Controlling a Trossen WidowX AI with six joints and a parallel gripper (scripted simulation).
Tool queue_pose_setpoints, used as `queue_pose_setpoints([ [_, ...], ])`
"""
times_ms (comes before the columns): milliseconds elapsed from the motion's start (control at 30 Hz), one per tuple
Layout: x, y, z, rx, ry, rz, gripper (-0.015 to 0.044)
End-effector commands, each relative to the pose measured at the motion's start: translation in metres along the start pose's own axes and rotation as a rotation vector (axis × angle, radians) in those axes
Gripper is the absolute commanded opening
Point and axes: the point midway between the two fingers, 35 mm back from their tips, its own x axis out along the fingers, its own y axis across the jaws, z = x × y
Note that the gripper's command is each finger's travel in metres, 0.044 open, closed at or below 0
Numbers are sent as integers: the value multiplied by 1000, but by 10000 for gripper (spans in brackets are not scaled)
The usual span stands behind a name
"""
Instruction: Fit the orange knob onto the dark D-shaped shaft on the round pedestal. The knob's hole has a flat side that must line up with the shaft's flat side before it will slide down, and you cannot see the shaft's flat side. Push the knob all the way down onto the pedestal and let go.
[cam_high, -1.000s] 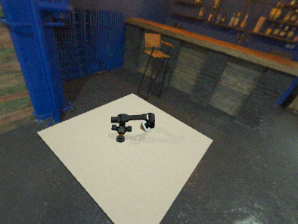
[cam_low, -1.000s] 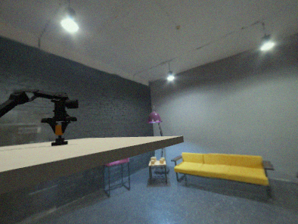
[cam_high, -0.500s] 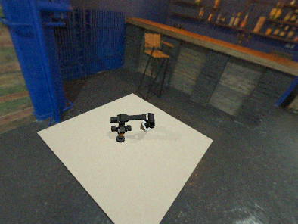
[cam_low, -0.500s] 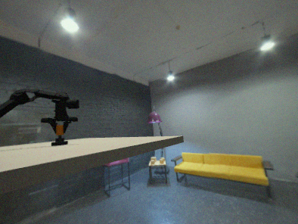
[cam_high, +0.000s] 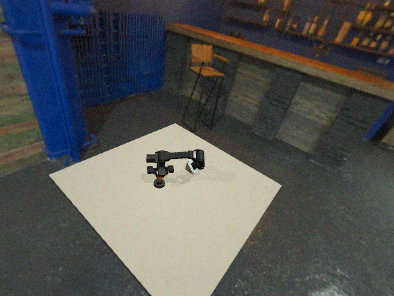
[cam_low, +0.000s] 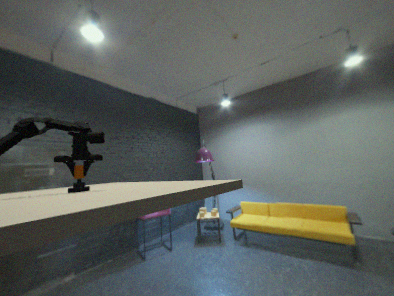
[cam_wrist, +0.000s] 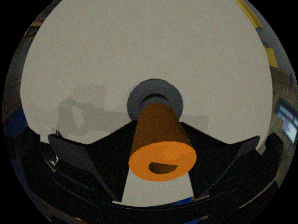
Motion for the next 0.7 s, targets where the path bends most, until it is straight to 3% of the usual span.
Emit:
queue_pose_setpoints([
  [0, 0, 2, -1, -5, 0, -2, 0],
  [667, -2, -1, 1, -5, 0, -2, 0],
])
